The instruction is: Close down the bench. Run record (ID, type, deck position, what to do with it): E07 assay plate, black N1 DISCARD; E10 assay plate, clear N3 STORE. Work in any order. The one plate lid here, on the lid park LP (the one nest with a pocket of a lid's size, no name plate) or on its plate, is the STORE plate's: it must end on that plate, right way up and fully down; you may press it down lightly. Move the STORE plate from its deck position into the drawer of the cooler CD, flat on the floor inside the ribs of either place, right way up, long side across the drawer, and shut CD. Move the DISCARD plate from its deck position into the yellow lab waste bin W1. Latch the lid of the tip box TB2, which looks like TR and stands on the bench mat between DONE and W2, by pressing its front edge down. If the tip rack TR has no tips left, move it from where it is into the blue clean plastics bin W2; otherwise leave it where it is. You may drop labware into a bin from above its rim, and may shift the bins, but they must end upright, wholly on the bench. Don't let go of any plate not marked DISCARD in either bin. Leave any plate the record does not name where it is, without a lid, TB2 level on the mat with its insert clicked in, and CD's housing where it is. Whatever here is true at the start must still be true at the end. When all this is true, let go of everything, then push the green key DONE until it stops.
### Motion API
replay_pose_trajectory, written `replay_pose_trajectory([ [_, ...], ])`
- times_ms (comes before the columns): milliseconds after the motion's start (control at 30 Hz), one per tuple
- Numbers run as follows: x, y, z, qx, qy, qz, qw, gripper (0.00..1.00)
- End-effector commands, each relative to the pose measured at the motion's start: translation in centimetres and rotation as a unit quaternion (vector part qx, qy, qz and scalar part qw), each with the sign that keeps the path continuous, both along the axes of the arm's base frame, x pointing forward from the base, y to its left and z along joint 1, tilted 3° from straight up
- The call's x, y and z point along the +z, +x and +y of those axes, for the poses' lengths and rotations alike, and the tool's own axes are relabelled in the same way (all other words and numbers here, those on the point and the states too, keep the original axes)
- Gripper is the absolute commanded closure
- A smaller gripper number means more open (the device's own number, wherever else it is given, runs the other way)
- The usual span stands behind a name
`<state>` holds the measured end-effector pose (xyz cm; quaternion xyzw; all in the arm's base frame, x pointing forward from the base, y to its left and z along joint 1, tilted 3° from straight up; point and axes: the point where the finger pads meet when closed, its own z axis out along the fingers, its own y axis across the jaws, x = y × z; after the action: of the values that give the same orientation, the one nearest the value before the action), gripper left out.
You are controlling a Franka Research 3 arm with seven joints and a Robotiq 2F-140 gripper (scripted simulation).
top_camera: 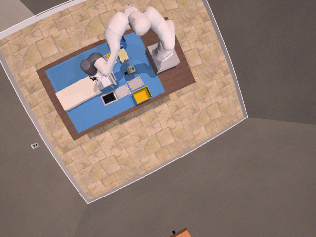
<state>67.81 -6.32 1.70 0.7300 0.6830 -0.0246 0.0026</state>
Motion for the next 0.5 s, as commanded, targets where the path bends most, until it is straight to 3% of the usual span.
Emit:
replay_pose_trajectory([
  [0, 0.45, -0.21, -0.03, 0.002, 0.001, 0.003, 1.0, 0.39],
  [467, 1.24, -0.18, 0.0, 0.002, 0.001, 0.003, 1.0, 0.39],
])
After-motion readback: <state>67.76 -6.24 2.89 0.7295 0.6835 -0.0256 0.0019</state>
